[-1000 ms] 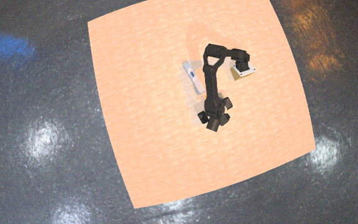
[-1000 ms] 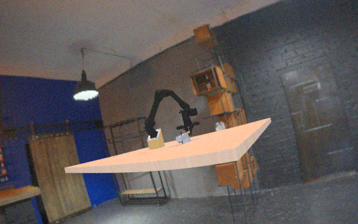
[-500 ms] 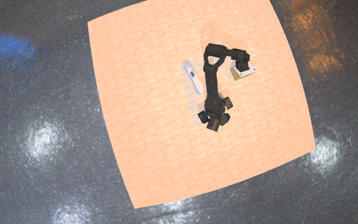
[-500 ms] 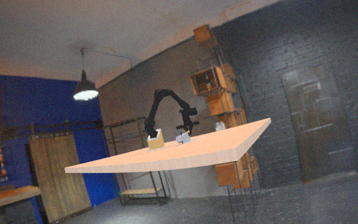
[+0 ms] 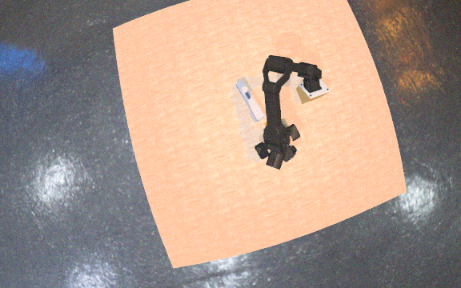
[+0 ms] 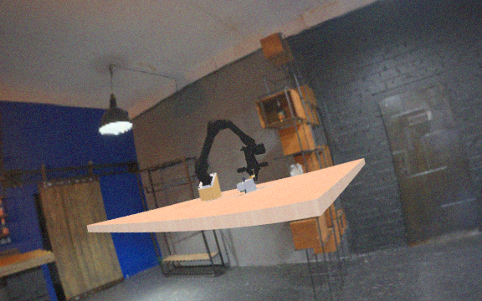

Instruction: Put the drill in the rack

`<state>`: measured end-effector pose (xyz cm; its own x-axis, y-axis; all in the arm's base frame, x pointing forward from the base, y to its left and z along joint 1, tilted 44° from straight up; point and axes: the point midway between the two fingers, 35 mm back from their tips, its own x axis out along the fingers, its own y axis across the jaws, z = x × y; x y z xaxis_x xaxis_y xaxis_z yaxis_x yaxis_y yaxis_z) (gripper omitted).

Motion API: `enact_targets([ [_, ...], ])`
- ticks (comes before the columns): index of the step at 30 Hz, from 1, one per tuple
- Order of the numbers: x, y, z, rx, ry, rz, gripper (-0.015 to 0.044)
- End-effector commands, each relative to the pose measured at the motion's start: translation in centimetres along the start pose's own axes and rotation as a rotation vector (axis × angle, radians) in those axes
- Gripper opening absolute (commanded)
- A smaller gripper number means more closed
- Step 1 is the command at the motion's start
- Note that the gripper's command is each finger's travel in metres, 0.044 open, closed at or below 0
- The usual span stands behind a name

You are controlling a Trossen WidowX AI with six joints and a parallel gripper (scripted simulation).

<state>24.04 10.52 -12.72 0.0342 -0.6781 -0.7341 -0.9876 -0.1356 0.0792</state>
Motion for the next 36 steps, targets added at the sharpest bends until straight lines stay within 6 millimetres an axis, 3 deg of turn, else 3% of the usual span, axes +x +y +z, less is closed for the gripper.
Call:
enact_targets([
  [1,-0.3,-0.1,0.0,0.006,-0.004,-0.003,0.0],
  [36,-1.5,-0.2,0.0,0.006,-0.005,-0.003,0.0],
])
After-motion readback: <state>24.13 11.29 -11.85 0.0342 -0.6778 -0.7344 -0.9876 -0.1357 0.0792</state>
